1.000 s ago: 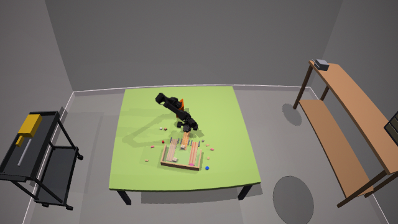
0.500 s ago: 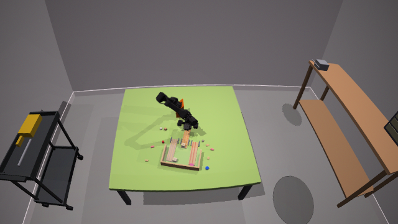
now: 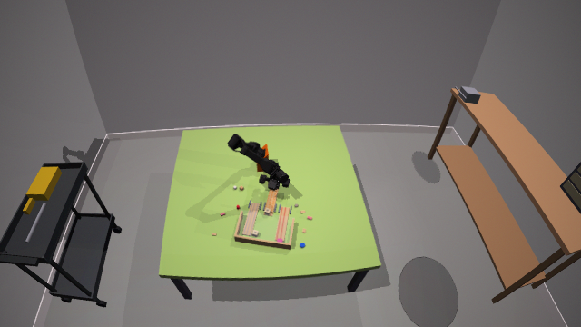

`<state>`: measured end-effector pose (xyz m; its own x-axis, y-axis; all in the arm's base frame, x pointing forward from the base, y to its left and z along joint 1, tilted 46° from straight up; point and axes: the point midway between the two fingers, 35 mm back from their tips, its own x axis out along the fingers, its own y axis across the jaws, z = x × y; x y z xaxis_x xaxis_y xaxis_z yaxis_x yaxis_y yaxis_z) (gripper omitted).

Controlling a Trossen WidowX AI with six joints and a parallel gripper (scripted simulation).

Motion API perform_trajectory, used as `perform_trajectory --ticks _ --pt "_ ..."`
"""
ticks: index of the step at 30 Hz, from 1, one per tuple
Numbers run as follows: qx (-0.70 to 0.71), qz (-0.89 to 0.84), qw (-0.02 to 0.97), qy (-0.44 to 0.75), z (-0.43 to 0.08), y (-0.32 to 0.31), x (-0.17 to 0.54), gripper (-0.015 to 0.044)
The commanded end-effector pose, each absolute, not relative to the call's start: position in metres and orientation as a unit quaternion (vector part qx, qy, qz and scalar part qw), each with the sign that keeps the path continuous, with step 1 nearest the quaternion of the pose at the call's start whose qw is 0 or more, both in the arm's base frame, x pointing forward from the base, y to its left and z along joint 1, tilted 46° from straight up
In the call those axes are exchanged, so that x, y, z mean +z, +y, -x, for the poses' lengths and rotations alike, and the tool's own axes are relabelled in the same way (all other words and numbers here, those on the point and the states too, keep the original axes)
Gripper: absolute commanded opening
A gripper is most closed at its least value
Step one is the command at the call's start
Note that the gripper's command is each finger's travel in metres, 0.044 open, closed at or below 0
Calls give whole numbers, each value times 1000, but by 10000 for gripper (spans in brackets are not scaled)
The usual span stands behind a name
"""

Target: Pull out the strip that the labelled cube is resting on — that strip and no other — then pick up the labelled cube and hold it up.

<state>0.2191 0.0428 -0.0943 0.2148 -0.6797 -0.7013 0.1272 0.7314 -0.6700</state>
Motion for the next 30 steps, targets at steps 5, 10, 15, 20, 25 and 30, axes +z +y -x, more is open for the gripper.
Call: perform_trajectory --ticks 5,10,15,20,25,30 --pt "-277 247 730 574 -211 36 -96 0" --pt "-277 247 730 574 -211 36 -96 0" --pt "-277 247 730 574 -211 36 -96 0" --pt "-274 246 733 573 -214 66 -72 0" --pt "-276 246 730 574 -212 72 -65 0" --pt "-293 224 737 566 -220 71 -63 53"
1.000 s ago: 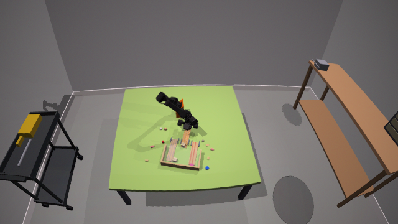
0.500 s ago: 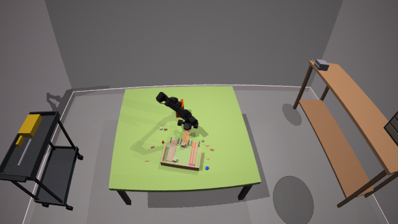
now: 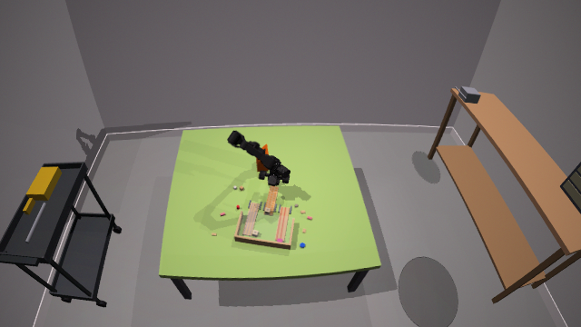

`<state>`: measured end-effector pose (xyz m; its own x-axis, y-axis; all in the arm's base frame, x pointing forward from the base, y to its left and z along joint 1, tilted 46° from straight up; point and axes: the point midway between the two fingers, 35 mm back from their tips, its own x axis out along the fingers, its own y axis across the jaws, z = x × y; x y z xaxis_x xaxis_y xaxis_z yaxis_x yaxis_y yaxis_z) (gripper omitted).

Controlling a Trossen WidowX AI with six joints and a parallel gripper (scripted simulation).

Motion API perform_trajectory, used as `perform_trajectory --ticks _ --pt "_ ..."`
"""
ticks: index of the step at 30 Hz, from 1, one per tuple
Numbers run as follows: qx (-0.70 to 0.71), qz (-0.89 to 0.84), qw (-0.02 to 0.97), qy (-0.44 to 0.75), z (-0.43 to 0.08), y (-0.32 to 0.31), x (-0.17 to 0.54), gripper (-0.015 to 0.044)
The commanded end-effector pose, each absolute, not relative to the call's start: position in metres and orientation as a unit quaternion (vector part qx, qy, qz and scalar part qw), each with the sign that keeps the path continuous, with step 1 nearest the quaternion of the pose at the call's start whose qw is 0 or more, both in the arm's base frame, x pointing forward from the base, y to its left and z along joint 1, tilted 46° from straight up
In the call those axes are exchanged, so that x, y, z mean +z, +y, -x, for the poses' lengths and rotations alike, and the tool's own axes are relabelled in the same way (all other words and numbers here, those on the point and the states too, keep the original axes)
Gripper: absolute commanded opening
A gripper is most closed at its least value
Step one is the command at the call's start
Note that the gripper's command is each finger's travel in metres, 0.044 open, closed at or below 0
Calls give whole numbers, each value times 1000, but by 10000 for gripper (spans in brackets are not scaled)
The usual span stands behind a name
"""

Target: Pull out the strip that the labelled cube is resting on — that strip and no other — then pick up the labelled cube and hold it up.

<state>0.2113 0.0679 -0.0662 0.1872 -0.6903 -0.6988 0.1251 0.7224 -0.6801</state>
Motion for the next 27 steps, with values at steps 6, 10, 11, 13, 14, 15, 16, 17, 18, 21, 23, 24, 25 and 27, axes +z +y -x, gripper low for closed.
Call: perform_trajectory --ticks 6,10,11,13,14,15,16,17,18,21,23,24,25,27 --pt "-311 201 744 556 -240 70 -57 210" --pt "-311 201 744 556 -253 72 -53 315" --pt "-311 201 744 556 -256 72 -52 341" --pt "-311 201 744 556 -262 73 -50 394" --pt "-311 201 744 556 -265 73 -49 420" --pt "-311 201 744 556 -270 73 -47 440" --pt "-311 201 744 556 -272 74 -46 440" --pt "-311 201 745 556 -276 74 -45 440" --pt "-311 201 745 555 -278 74 -44 440" --pt "-311 201 745 555 -287 75 -41 440" --pt "-311 201 745 555 -293 76 -39 440" --pt "-311 201 745 555 -296 76 -38 440" --pt "-311 201 745 555 -299 76 -37 440" --pt "-311 201 745 555 -305 77 -34 440"
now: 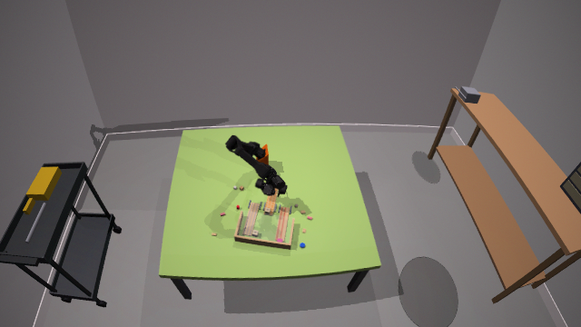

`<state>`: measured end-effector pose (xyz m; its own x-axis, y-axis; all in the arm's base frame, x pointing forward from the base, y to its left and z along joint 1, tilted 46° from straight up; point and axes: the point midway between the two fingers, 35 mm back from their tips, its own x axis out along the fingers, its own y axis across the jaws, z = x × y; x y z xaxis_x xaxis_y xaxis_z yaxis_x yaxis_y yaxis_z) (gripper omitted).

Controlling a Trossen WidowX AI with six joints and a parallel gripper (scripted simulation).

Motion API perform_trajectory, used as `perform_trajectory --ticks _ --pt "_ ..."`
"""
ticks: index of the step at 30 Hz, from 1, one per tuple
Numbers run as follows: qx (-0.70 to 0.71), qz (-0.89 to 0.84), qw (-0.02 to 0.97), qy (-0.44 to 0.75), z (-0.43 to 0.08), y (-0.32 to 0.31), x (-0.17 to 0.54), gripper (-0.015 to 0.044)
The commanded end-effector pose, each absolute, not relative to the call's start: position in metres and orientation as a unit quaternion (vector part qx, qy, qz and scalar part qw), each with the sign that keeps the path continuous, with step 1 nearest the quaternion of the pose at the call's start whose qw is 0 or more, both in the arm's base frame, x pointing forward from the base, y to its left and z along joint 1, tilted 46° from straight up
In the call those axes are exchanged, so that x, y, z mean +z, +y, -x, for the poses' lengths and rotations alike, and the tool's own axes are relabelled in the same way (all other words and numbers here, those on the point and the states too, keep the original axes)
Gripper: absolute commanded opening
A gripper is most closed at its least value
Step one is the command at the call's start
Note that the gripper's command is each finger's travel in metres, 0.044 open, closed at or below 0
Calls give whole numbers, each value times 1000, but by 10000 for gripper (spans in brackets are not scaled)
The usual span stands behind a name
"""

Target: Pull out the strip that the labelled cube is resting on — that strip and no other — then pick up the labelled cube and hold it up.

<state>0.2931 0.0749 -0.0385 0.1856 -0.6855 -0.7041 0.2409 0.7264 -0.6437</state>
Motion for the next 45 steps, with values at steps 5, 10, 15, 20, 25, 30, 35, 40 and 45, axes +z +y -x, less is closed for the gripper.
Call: perform_trajectory --ticks 5,10,15,20,25,30,35,40,45 --pt "-311 201 745 555 -320 79 -29 440" --pt "-311 201 745 555 -335 80 -23 440" --pt "-311 201 745 554 -350 81 -18 440" --pt "-311 201 746 554 -365 83 -12 440" --pt "-311 200 746 554 -380 86 -7 440" --pt "-311 200 746 554 -394 88 -2 440" --pt "-311 200 746 554 -396 86 -4 335" --pt "-311 200 746 554 -398 81 -10 250" --pt "-311 200 746 554 -400 75 -16 250"
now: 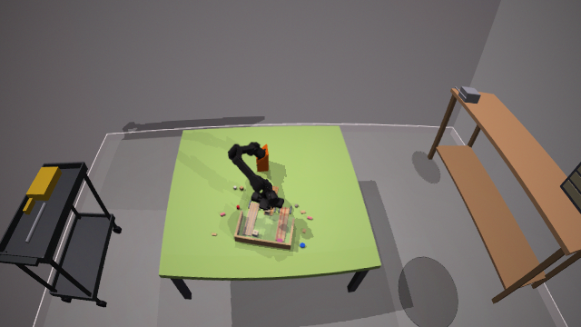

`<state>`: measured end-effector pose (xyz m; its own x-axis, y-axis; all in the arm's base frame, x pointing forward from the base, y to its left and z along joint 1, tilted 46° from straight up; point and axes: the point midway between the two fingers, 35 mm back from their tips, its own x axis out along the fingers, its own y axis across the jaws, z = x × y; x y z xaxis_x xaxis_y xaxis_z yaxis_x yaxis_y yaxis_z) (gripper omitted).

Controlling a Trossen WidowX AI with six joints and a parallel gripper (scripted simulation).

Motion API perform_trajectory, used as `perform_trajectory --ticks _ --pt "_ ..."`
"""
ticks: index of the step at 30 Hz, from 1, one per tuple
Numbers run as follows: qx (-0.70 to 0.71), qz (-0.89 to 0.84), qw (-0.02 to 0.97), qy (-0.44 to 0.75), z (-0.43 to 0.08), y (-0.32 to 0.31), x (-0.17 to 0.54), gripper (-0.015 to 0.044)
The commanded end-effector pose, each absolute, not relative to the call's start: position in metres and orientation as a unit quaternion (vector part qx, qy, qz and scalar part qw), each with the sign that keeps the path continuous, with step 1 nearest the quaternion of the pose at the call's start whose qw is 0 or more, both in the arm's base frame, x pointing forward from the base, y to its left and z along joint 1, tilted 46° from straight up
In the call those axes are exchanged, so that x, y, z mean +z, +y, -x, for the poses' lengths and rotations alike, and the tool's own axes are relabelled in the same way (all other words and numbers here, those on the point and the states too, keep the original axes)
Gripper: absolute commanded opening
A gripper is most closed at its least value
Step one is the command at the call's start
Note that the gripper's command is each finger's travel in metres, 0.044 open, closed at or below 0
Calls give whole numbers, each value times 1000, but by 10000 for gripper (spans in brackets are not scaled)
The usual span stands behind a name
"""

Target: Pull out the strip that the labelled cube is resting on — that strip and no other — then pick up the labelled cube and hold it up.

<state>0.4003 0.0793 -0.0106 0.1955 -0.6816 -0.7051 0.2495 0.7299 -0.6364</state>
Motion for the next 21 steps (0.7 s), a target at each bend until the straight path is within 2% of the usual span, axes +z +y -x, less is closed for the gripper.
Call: perform_trajectory --ticks 1,21 --pt "-311 200 746 554 -400 74 -17 250" --pt "-312 201 746 553 -406 51 -39 250"
